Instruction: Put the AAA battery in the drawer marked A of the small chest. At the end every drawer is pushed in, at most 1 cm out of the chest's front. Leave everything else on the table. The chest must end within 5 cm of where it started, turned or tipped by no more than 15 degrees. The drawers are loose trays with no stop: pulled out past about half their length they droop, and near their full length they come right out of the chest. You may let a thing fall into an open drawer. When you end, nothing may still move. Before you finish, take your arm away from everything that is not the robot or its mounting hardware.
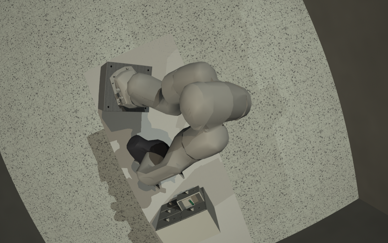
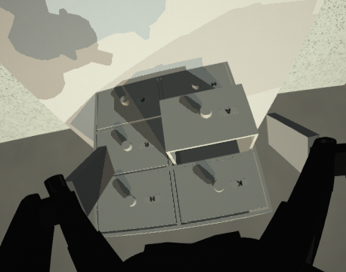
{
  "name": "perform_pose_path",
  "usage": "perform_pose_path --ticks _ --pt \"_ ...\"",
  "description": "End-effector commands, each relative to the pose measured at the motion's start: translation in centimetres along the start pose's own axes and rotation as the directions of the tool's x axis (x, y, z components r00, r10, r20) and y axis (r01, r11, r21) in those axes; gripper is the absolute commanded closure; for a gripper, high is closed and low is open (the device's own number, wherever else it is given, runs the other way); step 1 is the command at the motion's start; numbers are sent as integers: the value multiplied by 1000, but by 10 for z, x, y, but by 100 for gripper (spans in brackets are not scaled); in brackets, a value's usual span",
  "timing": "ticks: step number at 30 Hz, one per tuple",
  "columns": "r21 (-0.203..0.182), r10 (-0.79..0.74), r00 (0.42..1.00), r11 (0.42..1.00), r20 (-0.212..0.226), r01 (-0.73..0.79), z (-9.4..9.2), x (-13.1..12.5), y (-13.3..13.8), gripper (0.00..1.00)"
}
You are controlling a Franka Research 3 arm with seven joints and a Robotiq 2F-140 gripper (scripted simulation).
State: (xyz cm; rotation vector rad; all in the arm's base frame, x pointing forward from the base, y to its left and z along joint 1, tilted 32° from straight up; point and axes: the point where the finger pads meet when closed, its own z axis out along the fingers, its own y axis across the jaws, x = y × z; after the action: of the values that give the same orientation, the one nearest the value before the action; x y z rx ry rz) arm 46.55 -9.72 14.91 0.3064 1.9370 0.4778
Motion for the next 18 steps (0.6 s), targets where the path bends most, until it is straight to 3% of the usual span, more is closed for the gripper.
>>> perform_pose_path --ticks 1,18 --pt "-17 -14 1000 1000 11 14 -9 2 4 0" --pt "-27 -26 1000 999 -13 25 -15 7 4 0"
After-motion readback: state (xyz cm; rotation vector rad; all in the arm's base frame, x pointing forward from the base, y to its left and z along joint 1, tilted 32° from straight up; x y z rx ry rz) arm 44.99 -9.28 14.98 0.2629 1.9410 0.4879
